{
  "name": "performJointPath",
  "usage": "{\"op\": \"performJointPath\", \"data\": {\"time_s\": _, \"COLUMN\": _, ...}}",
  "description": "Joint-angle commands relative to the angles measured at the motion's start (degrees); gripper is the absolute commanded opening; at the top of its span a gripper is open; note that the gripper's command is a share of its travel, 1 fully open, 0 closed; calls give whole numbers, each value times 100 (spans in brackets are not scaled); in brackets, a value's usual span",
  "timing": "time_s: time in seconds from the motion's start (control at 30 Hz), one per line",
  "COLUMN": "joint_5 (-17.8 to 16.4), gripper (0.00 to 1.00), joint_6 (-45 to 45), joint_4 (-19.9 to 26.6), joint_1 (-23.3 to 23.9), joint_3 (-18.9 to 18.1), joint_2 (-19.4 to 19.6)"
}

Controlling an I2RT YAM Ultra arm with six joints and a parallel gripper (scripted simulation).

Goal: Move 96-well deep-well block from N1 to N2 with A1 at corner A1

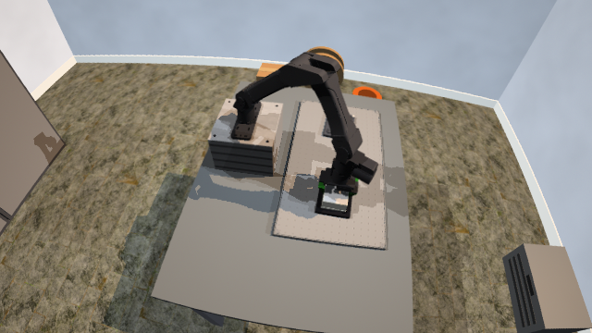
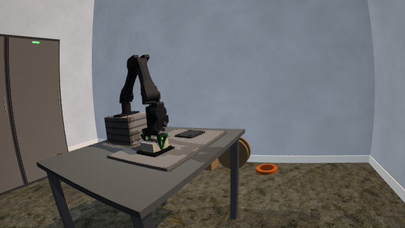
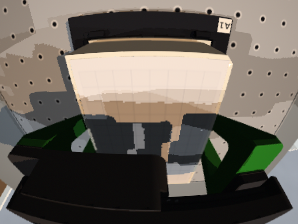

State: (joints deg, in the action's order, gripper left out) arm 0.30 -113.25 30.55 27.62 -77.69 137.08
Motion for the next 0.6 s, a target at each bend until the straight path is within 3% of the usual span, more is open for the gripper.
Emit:
{"op": "performJointPath", "data": {"time_s": 0.0, "joint_5": -5, "gripper": 0, "joint_6": -13, "joint_4": 133, "joint_1": 3, "joint_3": -15, "joint_2": -192}}
{"op": "performJointPath", "data": {"time_s": 0.57, "joint_5": -5, "gripper": 0, "joint_6": -12, "joint_4": 542, "joint_1": 1, "joint_3": -60, "joint_2": -557}}
